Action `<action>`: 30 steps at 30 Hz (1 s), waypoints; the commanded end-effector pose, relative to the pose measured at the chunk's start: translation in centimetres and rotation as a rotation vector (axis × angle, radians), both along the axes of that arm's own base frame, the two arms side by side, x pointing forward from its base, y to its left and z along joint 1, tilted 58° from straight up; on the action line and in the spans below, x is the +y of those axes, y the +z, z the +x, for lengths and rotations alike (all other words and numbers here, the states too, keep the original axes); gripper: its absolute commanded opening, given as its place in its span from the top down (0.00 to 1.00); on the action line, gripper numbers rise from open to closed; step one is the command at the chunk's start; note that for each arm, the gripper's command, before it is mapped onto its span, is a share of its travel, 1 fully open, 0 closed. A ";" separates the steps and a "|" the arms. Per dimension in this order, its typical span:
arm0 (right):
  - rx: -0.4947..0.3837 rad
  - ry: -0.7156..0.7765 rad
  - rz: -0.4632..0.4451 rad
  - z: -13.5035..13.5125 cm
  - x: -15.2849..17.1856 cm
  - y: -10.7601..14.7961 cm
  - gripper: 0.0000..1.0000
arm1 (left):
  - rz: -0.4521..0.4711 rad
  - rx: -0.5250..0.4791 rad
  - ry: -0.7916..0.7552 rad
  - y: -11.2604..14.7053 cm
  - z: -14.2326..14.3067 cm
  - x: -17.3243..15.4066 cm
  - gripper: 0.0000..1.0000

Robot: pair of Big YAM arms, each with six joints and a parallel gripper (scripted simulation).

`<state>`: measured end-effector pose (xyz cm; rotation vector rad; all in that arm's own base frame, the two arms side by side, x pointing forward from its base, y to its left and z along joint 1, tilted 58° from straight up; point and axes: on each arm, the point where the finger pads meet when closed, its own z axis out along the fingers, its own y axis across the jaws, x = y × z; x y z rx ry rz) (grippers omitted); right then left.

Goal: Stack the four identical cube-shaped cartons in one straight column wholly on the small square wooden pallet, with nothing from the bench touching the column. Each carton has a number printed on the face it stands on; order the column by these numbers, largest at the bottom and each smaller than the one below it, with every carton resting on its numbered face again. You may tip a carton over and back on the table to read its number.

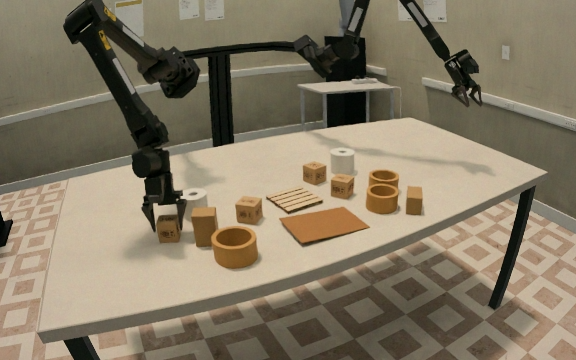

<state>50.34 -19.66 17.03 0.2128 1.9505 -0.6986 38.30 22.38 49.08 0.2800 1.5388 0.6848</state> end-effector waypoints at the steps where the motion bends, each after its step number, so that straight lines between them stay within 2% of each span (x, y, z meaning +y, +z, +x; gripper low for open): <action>1: 0.026 -0.012 0.021 -1.1 -0.3 -1.3 0.21 | 0.023 -0.014 0.000 1.2 0.2 0.2 0.00; 4: 0.015 -0.013 0.018 -1.1 -0.3 -1.1 0.21 | 0.023 -0.014 0.000 1.2 0.2 0.2 0.00; 7: 0.009 0.009 0.014 -1.2 1.3 -0.2 0.21 | 0.023 -0.014 0.000 1.2 0.2 0.2 0.00; 11: 0.009 0.009 0.014 -2.0 1.8 0.0 0.21 | 0.023 -0.014 0.000 1.2 0.2 0.2 0.00; 13: 0.010 0.008 0.014 -2.3 2.0 0.1 0.00 | 0.023 -0.014 0.000 1.2 0.2 0.2 0.00; 18: 0.010 0.008 0.014 -4.5 3.5 0.8 0.00 | 0.023 -0.014 0.000 1.2 0.2 0.2 0.00; 20: 0.010 0.008 0.014 -4.5 3.5 0.8 0.00 | 0.023 -0.014 0.000 1.2 0.2 0.2 0.00; 23: 0.010 0.008 0.013 -6.2 4.7 1.4 0.00 | 0.023 -0.014 0.000 1.2 0.2 0.2 0.00; 24: -0.001 0.007 0.009 -6.0 4.8 2.0 0.00 | 0.023 -0.014 0.000 1.2 0.2 0.2 0.00; 27: 0.016 0.001 -0.001 -5.1 4.3 1.2 0.00 | 0.023 -0.014 0.000 1.2 0.2 0.2 0.00; 30: -0.001 -0.005 -0.006 -4.8 3.9 1.7 0.00 | 0.023 -0.014 0.000 1.2 0.2 0.2 0.00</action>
